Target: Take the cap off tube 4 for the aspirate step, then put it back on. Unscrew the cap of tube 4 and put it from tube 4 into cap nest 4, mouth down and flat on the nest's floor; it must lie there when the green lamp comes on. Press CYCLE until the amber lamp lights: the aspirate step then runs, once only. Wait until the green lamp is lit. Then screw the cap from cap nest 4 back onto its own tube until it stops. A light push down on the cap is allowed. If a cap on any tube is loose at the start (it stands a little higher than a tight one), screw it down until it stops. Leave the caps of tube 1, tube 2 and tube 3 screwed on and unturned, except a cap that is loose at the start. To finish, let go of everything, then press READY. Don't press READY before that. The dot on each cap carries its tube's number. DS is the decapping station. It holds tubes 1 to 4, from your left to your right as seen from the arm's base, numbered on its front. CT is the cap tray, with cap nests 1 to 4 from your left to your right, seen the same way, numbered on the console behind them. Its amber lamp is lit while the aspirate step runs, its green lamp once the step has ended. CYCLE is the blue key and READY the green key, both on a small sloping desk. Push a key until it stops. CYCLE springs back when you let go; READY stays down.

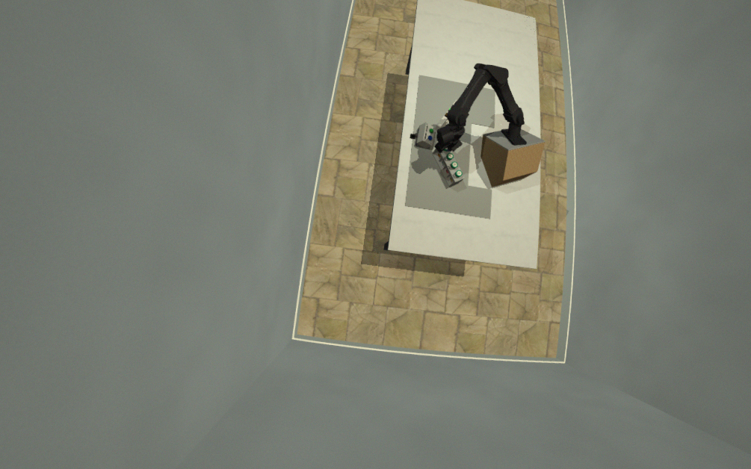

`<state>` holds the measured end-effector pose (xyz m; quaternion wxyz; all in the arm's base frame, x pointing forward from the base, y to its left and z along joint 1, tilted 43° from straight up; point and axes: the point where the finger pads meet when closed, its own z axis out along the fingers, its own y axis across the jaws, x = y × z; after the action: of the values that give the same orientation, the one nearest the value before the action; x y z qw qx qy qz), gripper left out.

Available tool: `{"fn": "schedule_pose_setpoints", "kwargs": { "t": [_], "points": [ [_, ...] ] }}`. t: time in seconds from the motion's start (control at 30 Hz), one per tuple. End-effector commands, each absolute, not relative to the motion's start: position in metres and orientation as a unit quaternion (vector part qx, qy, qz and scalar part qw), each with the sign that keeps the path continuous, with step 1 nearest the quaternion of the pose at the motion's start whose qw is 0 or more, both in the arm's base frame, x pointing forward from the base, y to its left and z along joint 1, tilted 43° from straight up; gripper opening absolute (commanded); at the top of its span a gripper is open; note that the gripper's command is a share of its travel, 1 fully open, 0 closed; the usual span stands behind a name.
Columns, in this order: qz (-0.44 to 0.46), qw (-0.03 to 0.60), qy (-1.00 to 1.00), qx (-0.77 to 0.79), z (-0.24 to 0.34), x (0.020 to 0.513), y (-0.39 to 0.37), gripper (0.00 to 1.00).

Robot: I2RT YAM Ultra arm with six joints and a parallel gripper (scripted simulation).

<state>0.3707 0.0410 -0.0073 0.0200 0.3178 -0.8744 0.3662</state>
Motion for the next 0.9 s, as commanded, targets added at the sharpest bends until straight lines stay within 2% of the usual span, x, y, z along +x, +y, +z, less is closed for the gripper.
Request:
{"fn": "schedule_pose_setpoints", "kwargs": {
  "t": [0.0, 0.53, 0.8, 0.83, 0.87],
  "points": [
    [0.366, -0.033, -0.897, 0.247, 0.0015, 0.3749, 0.0496, 0.00],
    [0.352, -0.110, -0.929, 0.040, -0.0007, 0.3724, 0.0469, 0.00],
    [0.353, -0.100, -0.929, 0.042, -0.0041, 0.3730, 0.0448, 0.00],
    [0.353, -0.100, -0.929, 0.042, -0.0041, 0.3730, 0.0448, 0.49],
    [0.353, -0.100, -0.929, 0.042, -0.0041, 0.3730, 0.0448, 0.49]
  ]
}}
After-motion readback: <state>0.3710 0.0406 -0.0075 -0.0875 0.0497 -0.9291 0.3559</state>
